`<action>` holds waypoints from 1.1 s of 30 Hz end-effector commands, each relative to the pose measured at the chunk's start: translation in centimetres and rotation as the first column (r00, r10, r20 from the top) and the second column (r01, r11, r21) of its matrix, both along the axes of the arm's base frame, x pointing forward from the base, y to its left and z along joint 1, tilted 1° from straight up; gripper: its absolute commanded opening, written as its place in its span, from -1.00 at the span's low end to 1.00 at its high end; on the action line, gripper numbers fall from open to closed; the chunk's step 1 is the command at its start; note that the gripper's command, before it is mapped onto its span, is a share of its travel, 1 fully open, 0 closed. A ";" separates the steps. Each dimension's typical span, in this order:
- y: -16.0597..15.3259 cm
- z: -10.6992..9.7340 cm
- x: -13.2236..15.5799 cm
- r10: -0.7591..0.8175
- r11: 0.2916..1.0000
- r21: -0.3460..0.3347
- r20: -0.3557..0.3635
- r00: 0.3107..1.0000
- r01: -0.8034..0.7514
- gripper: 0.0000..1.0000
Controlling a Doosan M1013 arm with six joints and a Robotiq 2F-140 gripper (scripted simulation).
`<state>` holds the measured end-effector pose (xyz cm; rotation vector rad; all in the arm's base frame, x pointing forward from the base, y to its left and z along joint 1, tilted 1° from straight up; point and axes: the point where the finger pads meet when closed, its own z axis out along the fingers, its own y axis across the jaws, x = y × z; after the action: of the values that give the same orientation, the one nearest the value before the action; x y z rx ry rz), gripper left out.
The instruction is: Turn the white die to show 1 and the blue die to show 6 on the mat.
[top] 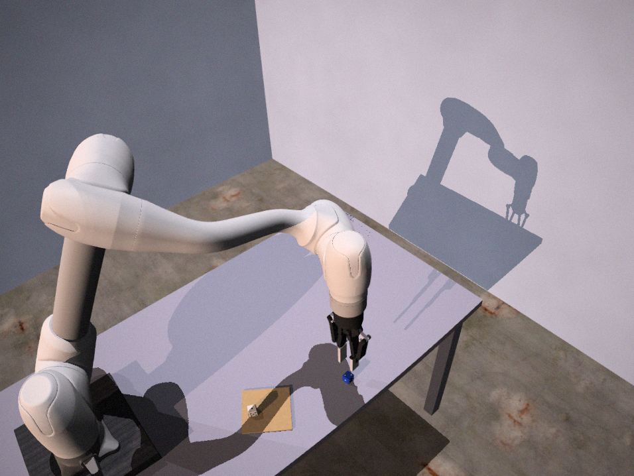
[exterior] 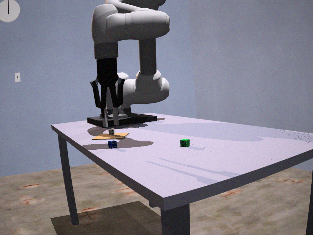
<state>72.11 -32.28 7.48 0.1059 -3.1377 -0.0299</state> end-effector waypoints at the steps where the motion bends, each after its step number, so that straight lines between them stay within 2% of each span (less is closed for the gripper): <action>1: 0.0 -0.3 0.0 0.000 1.000 0.000 0.000 1.000 0.000 -0.36; 33: 0.1 -4.3 0.0 0.000 1.000 0.000 0.000 1.000 0.000 -0.36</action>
<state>72.15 -32.22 3.45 0.1059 -3.1377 -0.0299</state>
